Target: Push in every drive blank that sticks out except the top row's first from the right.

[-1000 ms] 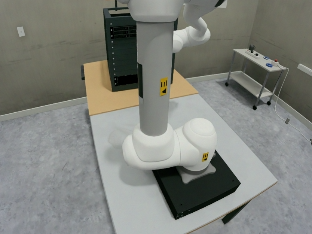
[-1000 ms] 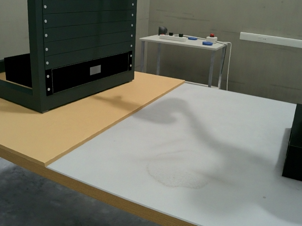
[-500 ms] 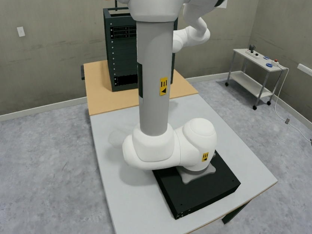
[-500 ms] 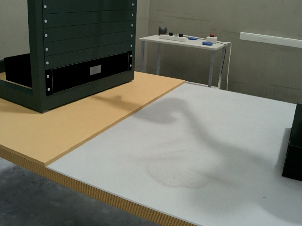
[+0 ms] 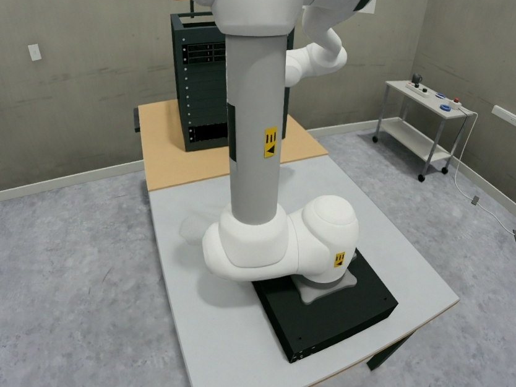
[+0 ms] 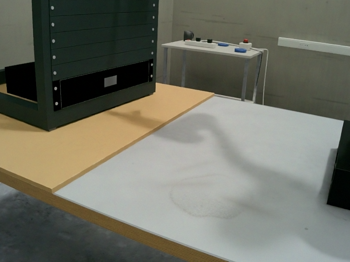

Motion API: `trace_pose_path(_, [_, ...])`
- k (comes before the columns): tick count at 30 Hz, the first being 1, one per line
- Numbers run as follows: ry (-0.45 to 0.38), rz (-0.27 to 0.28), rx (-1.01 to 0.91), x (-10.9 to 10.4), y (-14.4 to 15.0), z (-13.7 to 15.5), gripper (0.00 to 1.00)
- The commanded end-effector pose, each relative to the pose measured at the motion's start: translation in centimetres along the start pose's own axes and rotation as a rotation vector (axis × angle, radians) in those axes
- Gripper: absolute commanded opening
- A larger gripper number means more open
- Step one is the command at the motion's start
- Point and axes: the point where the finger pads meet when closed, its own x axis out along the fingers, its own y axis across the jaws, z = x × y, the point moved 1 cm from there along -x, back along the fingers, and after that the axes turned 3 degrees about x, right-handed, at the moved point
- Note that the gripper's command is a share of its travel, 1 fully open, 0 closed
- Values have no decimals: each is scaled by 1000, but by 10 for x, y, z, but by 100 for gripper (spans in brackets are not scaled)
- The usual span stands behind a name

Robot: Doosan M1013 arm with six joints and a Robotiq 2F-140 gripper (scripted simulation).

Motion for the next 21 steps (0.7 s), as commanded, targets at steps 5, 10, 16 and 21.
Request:
trace_pose_path(5, [0,-1,0,1,-1,0,10])
trace_pose_path(10, [0,-1,0,3,-1,0,10])
trace_pose_path(16, [0,-1,0,3,-1,0,10])
trace_pose_path(21, [0,-1,0,3,-1,0,10])
